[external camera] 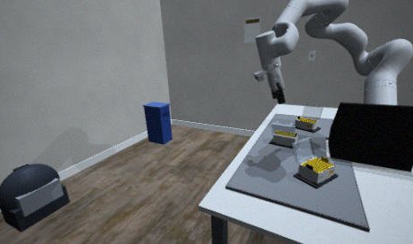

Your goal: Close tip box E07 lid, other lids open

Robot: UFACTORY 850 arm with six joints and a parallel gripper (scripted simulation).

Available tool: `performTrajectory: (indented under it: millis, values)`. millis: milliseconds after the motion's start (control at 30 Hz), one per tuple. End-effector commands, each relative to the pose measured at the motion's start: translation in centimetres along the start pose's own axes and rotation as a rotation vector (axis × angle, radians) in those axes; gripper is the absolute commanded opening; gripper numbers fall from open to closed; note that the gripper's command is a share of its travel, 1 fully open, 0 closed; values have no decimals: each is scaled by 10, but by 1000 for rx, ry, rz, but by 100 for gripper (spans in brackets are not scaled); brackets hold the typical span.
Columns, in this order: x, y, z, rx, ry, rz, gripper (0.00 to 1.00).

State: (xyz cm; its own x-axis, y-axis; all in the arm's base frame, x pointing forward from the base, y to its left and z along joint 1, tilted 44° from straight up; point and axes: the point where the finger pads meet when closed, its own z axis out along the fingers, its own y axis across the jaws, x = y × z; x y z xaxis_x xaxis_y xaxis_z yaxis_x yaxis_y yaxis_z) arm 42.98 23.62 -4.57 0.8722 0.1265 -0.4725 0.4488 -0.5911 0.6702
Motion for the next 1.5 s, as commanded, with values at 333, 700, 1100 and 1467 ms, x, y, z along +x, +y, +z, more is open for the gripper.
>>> performTrajectory:
  millis: [333, 700, 1100, 1467]
  values:
    - [-17, -53, -4, -94, 96, 102, 100]
    - [-32, -90, -2, -153, 185, 181, 100]
    - [-48, -125, 2, -188, 258, 240, 100]
    - [-65, -158, 8, -215, 336, 297, 100]
